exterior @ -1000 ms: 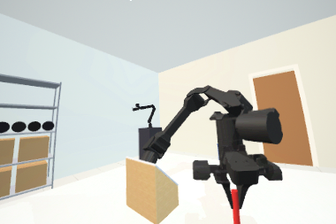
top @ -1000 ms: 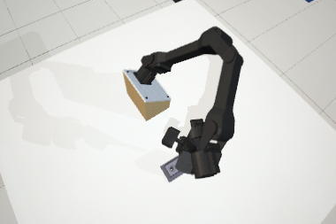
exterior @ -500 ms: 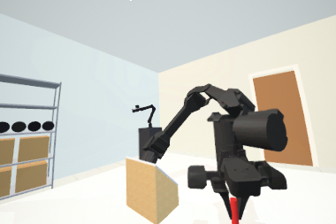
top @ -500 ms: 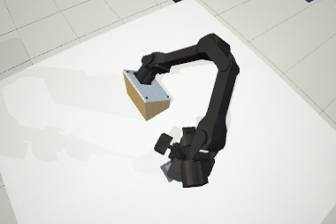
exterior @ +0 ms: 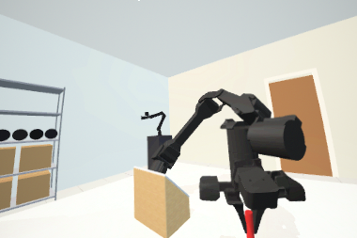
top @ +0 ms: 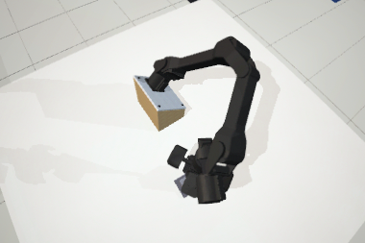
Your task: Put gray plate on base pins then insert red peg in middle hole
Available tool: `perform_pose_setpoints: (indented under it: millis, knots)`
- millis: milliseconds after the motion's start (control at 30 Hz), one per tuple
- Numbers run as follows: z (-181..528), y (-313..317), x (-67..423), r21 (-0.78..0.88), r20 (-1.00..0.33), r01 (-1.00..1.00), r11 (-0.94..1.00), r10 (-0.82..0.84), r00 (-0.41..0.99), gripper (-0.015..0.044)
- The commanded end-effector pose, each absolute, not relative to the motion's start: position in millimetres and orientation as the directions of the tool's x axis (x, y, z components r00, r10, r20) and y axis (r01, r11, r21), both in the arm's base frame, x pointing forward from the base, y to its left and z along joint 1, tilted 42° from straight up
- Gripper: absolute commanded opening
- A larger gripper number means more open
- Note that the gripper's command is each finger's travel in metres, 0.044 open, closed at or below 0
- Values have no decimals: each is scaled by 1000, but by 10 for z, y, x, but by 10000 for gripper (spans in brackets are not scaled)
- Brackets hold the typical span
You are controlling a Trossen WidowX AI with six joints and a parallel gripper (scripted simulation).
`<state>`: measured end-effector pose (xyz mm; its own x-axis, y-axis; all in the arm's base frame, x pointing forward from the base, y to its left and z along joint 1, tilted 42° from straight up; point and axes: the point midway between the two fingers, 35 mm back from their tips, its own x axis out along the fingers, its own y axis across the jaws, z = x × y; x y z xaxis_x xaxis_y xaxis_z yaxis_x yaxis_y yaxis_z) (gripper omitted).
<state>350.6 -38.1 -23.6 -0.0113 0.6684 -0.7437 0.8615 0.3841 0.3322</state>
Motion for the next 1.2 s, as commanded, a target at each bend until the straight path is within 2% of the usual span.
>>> perform_pose_setpoints:
  millis: [0,1167]
  knots:
    - [-239,-390,3502,333,-747,858,391,665,-13,0]
    - [-368,-285,3494,333,-746,859,390,666,-13,0]
